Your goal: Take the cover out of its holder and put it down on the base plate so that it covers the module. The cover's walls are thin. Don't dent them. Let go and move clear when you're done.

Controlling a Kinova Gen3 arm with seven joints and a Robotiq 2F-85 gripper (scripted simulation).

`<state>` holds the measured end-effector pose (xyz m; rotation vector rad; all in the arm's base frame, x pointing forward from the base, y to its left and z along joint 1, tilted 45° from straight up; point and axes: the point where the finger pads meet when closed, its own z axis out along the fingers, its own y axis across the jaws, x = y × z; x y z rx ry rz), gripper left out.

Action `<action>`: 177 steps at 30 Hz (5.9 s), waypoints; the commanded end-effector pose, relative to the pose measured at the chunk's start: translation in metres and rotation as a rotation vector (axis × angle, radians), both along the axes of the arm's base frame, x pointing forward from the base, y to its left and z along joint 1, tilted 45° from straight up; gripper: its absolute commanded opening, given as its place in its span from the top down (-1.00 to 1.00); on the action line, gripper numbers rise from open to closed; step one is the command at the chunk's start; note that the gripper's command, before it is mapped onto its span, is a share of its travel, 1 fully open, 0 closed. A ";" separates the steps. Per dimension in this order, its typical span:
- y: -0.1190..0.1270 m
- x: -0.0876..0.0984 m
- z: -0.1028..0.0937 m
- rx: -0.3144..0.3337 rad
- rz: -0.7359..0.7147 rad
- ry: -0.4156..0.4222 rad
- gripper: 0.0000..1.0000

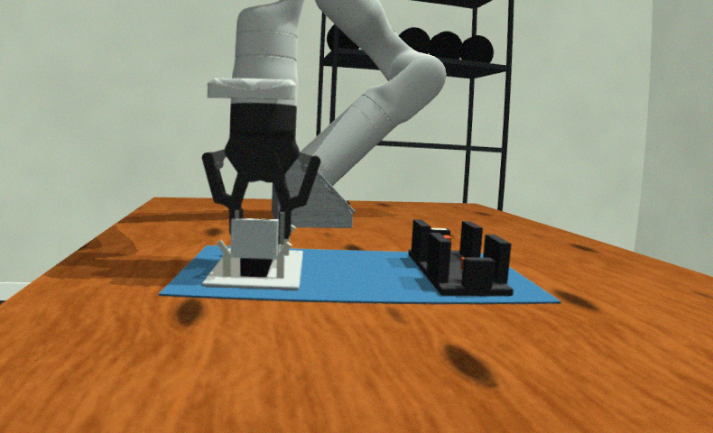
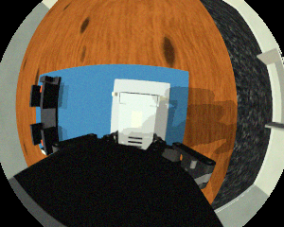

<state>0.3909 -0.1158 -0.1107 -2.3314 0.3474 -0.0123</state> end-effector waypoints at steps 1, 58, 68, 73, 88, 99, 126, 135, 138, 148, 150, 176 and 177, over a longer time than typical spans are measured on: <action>-0.001 0.000 0.001 -0.002 -0.002 -0.001 1.00; 0.003 0.001 -0.003 -0.002 -0.001 -0.001 1.00; 0.005 0.002 -0.006 -0.002 -0.002 -0.001 1.00; 0.006 0.003 -0.008 -0.002 -0.002 -0.001 1.00; 0.006 0.003 -0.007 -0.002 -0.002 -0.001 1.00; 0.006 0.004 -0.007 -0.002 -0.002 -0.001 1.00; 0.007 0.005 -0.009 -0.002 -0.002 -0.001 1.00; 0.006 0.005 -0.008 -0.002 -0.003 -0.002 -1.00; 0.006 0.005 -0.008 -0.002 -0.003 -0.002 -1.00; 0.006 0.005 -0.008 -0.002 -0.003 -0.002 -1.00; 0.006 0.005 -0.008 -0.002 -0.003 -0.002 -1.00; -0.036 -0.002 0.034 -0.002 -0.002 -0.001 -1.00; -0.036 -0.002 0.034 -0.002 -0.002 -0.001 -1.00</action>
